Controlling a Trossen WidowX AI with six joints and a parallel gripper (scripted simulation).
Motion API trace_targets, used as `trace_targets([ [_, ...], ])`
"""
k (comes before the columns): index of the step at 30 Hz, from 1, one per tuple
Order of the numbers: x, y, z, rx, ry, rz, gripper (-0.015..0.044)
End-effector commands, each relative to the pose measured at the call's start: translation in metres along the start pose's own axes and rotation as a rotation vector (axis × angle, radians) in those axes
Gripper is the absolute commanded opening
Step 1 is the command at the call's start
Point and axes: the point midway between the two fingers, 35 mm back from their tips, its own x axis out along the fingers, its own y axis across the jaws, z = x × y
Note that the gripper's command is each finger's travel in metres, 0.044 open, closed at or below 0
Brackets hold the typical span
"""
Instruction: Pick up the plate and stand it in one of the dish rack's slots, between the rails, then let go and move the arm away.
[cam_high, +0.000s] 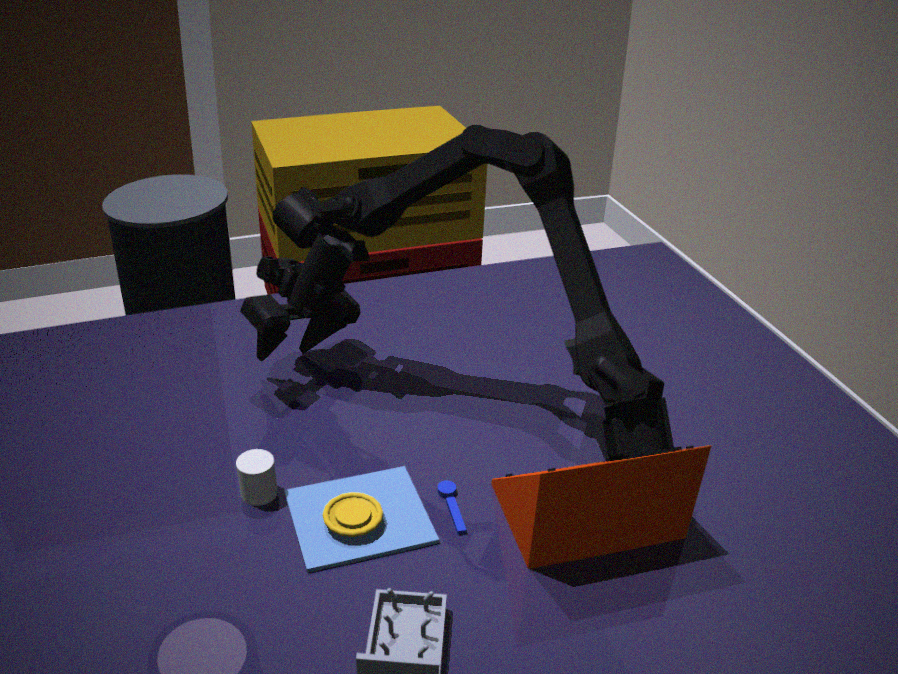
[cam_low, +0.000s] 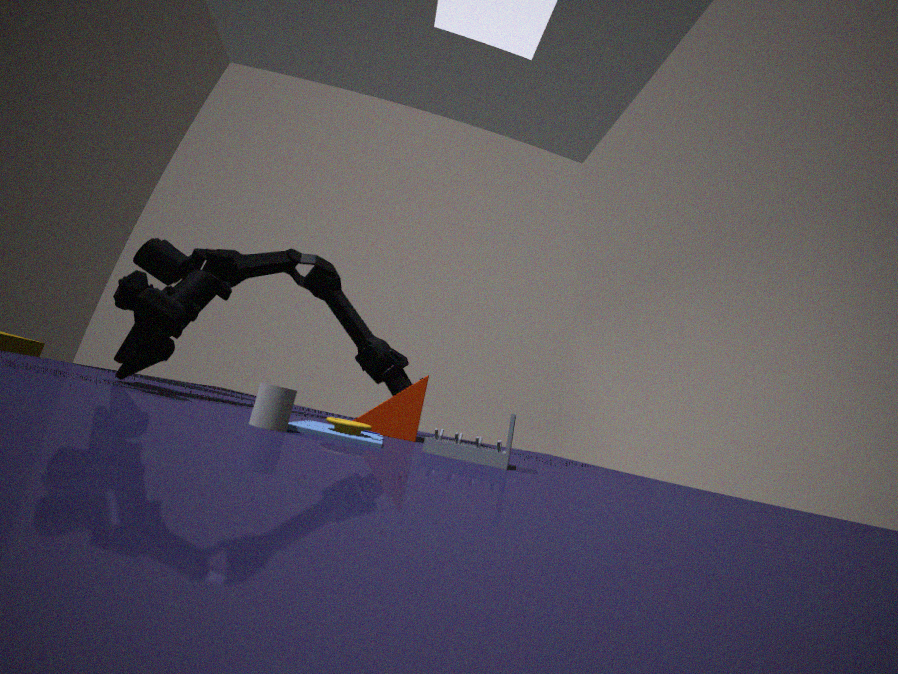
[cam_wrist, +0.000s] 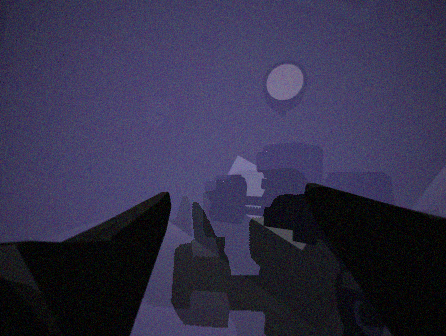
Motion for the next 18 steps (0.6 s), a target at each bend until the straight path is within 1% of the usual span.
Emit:
trace_targets([
  [1,0.003,0.034,-0.028,-0.057,0.081,0.018,0.04],
  [9,-0.003,0.094,-0.079,-0.197,0.208,0.049,0.04],
  [18,-0.022,0.148,-0.138,-0.387,0.321,0.062,0.04],
])
